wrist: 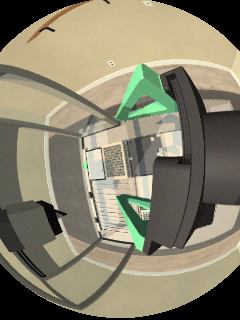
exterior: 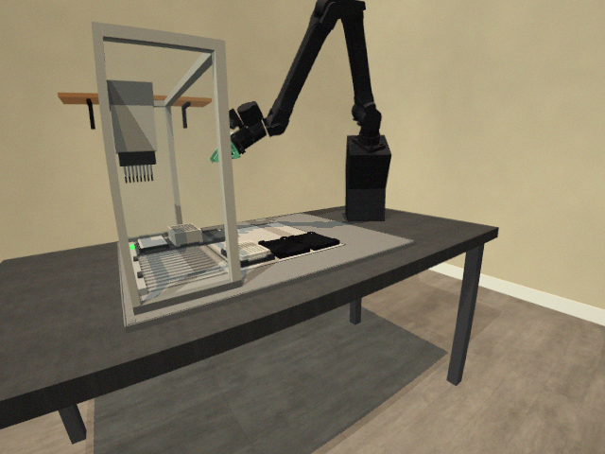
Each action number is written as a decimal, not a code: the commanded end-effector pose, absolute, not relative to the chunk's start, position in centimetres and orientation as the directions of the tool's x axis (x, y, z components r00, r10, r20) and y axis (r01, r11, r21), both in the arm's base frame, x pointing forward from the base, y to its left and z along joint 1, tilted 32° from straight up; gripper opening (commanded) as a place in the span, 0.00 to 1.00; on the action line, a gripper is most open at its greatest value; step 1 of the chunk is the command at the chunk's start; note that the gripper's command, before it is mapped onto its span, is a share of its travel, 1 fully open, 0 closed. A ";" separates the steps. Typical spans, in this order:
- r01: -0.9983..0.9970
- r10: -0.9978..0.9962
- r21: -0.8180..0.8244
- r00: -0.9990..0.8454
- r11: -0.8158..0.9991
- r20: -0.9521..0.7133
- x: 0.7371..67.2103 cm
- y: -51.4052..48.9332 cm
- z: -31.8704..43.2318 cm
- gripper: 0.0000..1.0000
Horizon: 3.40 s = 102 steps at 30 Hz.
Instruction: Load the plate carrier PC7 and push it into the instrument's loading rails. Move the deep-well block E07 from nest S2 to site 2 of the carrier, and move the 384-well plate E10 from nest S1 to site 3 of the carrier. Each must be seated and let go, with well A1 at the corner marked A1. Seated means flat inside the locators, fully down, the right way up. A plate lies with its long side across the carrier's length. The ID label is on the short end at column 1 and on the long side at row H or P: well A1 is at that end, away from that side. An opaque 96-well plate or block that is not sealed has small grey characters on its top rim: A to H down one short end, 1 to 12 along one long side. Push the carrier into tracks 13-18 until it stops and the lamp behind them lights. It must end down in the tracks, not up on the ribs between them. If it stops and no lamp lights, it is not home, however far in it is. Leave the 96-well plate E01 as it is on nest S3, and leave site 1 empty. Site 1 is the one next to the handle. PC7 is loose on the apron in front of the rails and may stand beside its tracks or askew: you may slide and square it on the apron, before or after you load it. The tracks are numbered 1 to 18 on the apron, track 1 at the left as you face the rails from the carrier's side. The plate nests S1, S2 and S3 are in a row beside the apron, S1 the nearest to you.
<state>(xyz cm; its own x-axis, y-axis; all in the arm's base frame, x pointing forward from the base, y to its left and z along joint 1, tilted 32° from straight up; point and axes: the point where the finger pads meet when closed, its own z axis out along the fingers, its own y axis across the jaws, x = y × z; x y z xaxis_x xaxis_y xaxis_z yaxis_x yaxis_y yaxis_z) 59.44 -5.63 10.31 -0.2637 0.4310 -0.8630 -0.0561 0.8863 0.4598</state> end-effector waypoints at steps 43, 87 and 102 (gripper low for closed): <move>-0.076 0.440 0.466 -0.228 0.881 -0.868 75.9 -3.3 18.2 1.00; -0.072 0.433 0.455 -0.207 0.888 -0.877 75.9 -4.4 19.4 1.00; -0.072 0.433 0.455 -0.207 0.888 -0.877 75.9 -4.4 19.4 1.00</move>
